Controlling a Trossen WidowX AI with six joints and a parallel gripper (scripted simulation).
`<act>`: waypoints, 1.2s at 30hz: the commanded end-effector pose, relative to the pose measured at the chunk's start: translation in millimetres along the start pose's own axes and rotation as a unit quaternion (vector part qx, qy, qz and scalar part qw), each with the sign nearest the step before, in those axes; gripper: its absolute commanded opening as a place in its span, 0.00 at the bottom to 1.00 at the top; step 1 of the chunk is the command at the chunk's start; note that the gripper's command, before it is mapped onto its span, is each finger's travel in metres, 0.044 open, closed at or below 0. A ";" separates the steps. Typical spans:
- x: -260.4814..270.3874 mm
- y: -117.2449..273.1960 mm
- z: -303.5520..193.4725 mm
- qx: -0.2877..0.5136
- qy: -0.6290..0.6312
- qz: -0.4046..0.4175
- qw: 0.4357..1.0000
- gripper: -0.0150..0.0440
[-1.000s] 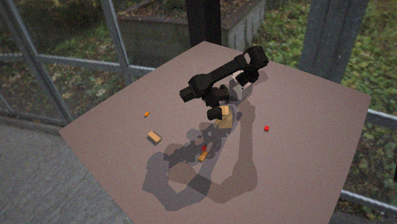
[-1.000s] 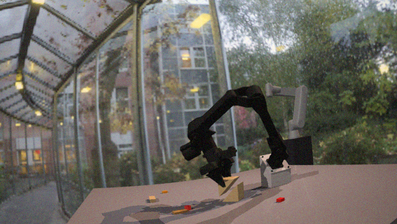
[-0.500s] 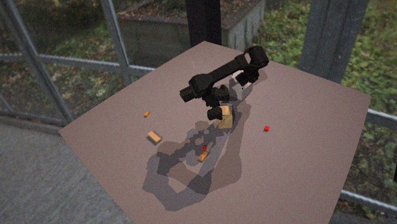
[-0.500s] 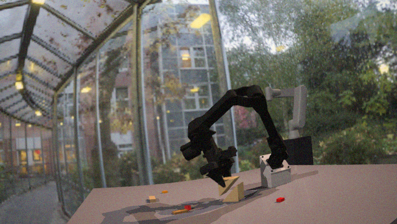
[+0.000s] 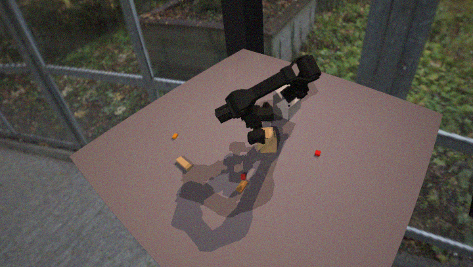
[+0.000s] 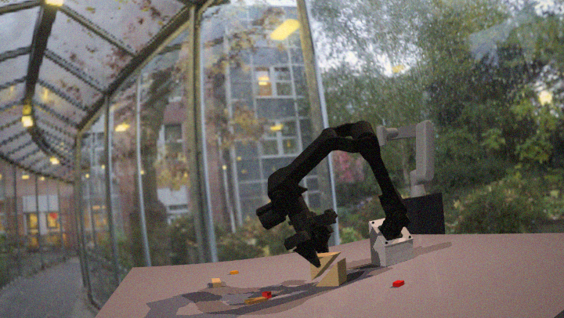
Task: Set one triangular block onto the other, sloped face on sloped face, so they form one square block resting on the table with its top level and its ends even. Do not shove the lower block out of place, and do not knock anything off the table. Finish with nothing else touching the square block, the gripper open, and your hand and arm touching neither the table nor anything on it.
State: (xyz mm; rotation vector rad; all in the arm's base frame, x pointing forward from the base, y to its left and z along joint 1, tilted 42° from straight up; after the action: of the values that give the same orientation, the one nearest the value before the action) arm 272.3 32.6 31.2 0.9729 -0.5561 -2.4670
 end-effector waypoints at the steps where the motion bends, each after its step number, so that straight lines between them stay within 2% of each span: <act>1: -0.8 -2.6 1.4 0.001 -0.001 -0.002 1.000 0.25; 36: -0.2 -17.7 1.3 0.001 -0.001 -0.003 1.000 0.25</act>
State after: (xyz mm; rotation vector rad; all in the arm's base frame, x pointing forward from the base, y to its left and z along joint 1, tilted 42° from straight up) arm 266.7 47.3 21.7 0.9698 -0.5532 -2.4694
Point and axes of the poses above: the point midway between the two fingers, 35 mm back from their tips, its own y axis back along the fingers, its own x axis across the jaws, z = x × y, the point moved 1 cm from there along y, back along the fingers, and after that the axes turned 5 degrees about y, right-handed, at the moved point
